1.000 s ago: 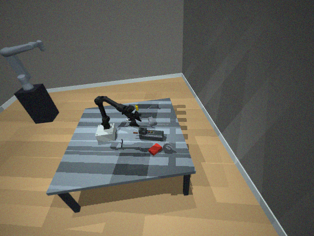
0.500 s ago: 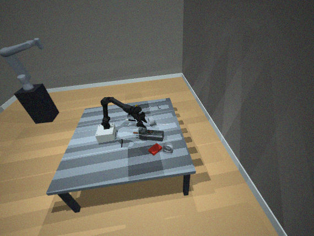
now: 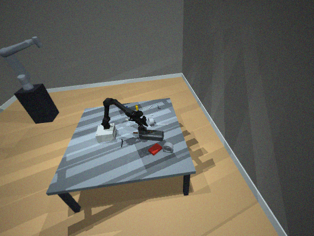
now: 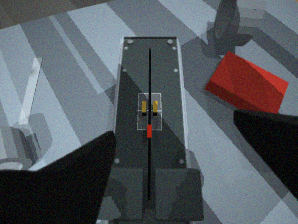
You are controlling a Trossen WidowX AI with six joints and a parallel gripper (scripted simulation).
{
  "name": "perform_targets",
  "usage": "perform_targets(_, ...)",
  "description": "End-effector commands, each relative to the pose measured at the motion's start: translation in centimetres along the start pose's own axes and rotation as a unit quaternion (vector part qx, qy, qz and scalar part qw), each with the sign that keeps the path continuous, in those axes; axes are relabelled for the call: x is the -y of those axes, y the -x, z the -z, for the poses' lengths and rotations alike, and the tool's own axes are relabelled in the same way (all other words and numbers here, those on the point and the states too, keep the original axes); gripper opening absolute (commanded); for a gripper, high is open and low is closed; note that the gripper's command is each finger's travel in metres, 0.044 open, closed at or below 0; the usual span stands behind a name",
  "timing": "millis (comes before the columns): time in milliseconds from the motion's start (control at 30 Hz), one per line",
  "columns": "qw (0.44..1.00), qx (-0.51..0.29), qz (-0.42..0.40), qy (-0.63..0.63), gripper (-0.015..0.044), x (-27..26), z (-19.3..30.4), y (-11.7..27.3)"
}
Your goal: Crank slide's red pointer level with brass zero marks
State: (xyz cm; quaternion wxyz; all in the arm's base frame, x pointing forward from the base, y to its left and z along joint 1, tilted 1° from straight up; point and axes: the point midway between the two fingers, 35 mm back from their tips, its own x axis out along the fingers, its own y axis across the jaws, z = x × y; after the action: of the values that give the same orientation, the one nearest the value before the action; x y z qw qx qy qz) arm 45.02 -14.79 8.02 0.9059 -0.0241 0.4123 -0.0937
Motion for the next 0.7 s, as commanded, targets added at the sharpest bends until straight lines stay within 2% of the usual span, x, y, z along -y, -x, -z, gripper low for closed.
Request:
perform_targets(0, 1.0, 0.003, 0.002, 0.002, 0.044, 0.1, -0.1, 0.0)
perform_targets(333, 1.0, 0.003, 0.002, 0.002, 0.044, 0.1, -0.2, 0.1)
perform_targets(533, 1.0, 0.002, 0.001, 0.0, 0.044, 0.7, -3.2, 3.7)
perform_targets(667, 1.0, 0.003, 0.001, 0.0, 0.044, 0.7, -3.5, 4.3)
